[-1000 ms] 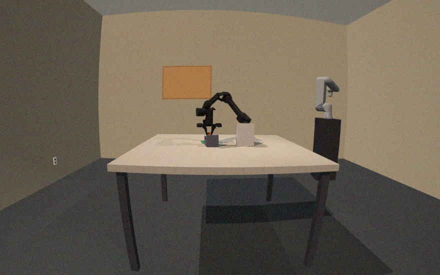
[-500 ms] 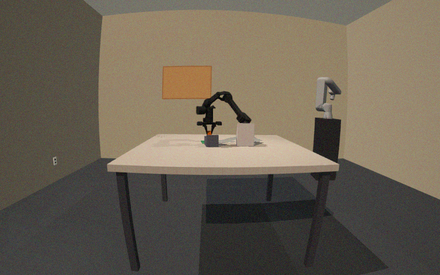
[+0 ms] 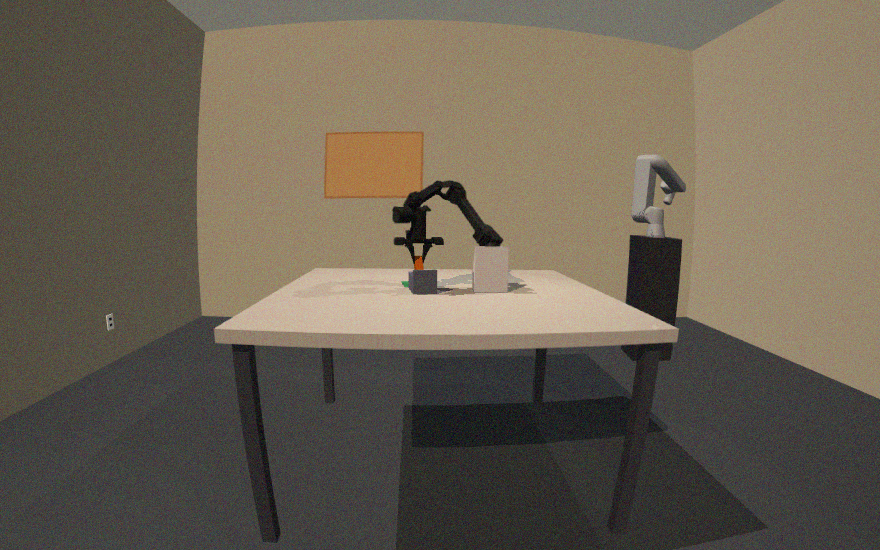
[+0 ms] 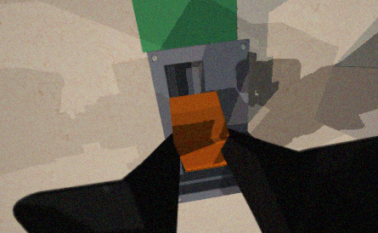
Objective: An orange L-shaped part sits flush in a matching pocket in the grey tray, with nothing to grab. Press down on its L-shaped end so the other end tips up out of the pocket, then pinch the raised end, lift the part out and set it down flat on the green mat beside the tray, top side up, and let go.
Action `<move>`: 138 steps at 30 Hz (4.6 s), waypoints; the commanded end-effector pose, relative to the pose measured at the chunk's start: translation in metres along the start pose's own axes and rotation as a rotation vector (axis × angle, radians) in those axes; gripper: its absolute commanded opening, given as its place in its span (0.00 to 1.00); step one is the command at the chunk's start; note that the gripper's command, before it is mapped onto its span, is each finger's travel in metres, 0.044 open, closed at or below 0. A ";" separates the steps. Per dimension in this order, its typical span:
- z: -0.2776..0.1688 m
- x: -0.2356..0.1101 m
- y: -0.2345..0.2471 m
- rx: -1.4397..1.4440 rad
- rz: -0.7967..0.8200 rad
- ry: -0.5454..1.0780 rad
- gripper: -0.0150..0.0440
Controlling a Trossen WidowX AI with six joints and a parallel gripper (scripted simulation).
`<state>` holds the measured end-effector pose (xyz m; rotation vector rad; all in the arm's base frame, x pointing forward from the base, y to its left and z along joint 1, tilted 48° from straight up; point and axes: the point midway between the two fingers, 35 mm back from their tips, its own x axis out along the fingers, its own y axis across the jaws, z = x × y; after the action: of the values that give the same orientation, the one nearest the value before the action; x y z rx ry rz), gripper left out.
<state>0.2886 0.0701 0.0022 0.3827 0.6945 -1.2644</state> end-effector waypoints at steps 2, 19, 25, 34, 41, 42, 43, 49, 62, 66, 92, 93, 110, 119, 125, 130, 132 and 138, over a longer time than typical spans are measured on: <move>-0.002 -0.010 0.001 0.002 0.005 0.007 0.25; -0.002 -0.037 0.001 0.001 0.005 0.008 0.25; -0.002 -0.047 0.001 0.001 0.005 0.008 0.25; 0.001 -0.049 0.000 0.001 0.004 0.008 0.25; 0.029 -0.047 -0.002 0.001 0.004 0.007 0.25; 0.035 -0.046 -0.002 0.001 0.004 0.007 0.25; 0.041 -0.046 -0.003 0.001 0.004 0.006 0.25; 0.075 -0.046 -0.005 0.001 0.004 0.005 0.25; 0.144 -0.045 -0.013 0.001 0.003 0.002 0.25; 0.162 -0.045 -0.014 0.001 0.003 0.002 0.25; 0.164 -0.012 -0.014 0.002 0.004 0.001 0.25; 0.164 -0.011 -0.014 0.002 0.004 0.001 0.25; 0.164 0.017 -0.014 0.002 0.004 0.000 0.25; 0.164 0.031 -0.014 0.002 0.004 -0.001 0.25; 0.164 0.037 -0.015 0.002 0.004 -0.002 0.25; 0.164 0.036 -0.015 0.005 0.003 0.002 0.30; 0.164 0.036 -0.015 0.005 0.003 0.002 0.39; 0.164 0.036 -0.015 0.005 0.003 0.002 0.65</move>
<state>0.3228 -0.0619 0.1010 0.3886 0.6925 -1.2633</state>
